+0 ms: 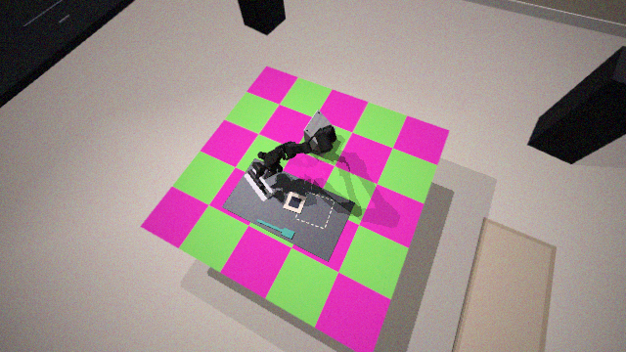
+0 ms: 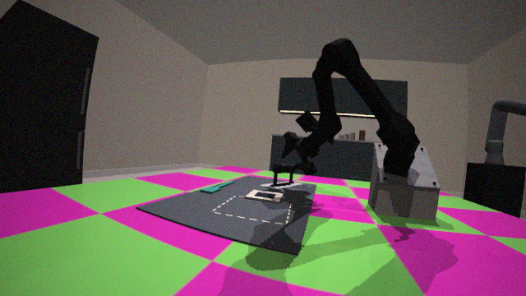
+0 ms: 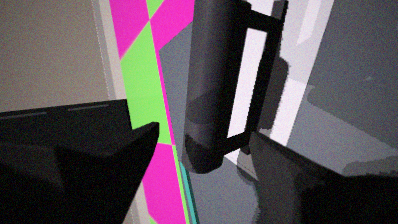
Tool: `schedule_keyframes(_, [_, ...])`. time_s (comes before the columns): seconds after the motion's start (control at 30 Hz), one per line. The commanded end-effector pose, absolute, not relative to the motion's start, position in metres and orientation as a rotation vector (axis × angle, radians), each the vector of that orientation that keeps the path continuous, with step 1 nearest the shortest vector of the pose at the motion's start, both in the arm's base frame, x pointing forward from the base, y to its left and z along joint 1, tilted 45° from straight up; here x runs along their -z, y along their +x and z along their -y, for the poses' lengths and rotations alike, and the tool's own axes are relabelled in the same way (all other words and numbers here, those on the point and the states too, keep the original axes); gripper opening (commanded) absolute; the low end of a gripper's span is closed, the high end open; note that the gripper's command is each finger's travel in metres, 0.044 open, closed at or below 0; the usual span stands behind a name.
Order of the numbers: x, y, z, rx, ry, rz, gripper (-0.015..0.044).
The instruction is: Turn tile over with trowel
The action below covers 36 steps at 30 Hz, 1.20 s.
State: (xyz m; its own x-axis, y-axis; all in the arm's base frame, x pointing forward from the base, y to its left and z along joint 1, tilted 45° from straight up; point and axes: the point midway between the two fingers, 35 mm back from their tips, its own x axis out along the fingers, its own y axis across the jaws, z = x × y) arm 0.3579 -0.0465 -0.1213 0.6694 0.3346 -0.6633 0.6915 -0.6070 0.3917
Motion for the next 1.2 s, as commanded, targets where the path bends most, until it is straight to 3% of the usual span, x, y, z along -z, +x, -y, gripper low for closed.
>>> schedule_keyframes(0.0, [0.125,0.360,0.044,0.723,2.245,-0.792,0.0300])
schedule_keyframes(1.13, [0.160,0.396,0.025,0.720,2.247,-0.791,0.0300])
schedule_keyframes(1.17, [0.160,0.396,0.025,0.720,2.247,-0.791,0.0274])
